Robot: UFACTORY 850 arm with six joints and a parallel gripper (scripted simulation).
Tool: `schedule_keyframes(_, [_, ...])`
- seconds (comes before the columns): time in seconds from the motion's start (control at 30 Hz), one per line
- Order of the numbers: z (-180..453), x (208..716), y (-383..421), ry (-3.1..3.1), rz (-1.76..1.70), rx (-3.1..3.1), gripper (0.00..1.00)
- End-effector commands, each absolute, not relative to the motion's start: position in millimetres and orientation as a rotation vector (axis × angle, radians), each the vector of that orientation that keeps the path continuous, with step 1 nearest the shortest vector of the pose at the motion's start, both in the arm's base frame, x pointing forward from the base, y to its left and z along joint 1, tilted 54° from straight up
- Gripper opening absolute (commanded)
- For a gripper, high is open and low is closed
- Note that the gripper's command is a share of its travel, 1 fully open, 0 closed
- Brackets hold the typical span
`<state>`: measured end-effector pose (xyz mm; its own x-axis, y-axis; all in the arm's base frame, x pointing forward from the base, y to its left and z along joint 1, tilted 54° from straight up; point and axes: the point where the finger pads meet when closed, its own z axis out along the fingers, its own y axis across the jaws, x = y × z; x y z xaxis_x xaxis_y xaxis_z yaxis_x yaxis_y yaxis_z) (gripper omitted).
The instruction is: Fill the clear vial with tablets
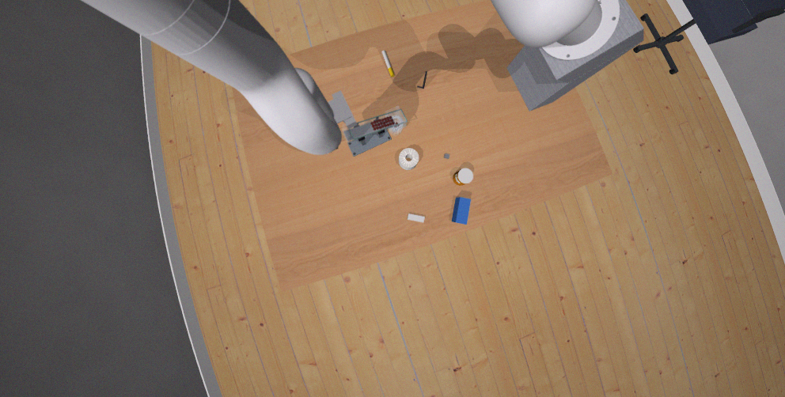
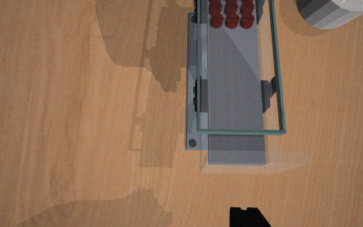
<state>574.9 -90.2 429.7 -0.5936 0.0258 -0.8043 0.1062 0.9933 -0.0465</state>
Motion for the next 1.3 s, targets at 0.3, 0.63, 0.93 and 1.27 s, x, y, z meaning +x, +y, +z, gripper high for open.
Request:
schedule_keyframes(0.3, [430.5,575.1,-90.2,2.204,-0.111,0.091,0.00])
schedule_keyframes(0.63, [430.5,575.1,-90.2,2.204,-0.111,0.091,0.00])
schedule_keyframes(0.93, [430.3,575.0,-90.2,2.204,-0.111,0.091,0.00])
schedule_keyframes(1.27, [427.3,574.0,-90.2,2.204,-0.111,0.091,0.00])
